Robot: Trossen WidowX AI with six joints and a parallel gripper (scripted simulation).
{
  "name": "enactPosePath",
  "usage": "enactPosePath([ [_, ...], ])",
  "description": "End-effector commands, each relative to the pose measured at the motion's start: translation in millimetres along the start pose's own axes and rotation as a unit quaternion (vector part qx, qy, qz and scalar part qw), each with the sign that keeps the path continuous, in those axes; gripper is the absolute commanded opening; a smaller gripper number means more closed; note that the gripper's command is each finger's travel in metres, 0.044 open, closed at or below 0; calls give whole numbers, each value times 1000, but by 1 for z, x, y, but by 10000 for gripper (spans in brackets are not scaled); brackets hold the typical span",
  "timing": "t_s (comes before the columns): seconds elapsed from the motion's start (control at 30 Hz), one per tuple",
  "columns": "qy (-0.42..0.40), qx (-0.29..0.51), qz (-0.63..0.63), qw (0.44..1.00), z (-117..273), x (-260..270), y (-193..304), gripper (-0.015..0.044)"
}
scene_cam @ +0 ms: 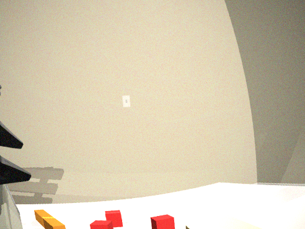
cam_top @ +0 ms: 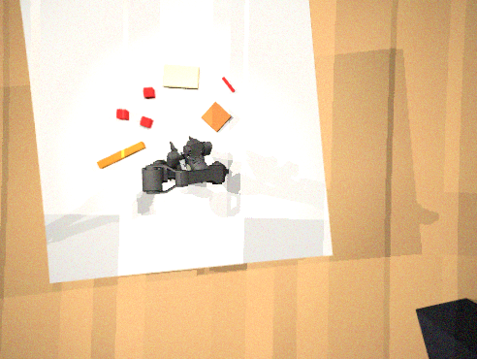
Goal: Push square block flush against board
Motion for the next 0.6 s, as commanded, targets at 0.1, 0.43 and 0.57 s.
enactPosePath([
  [0.1,1,5,-10,1000,0,-2,0,295],
  [0.43,24,80,-158,984,1,-26,4,32],
  [0.57,41,108,-217,969,1,-37,4,0],
])
Point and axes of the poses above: the point midway between the two fingers, 35 mm back from their tips, its own z axis back along the fingers, its own x axis across the jaws, y = z × x, the point moved 3 cm from there along z, back along the fingers, and after that the axes turned 7 degrees about z, right-handed, at the moved point
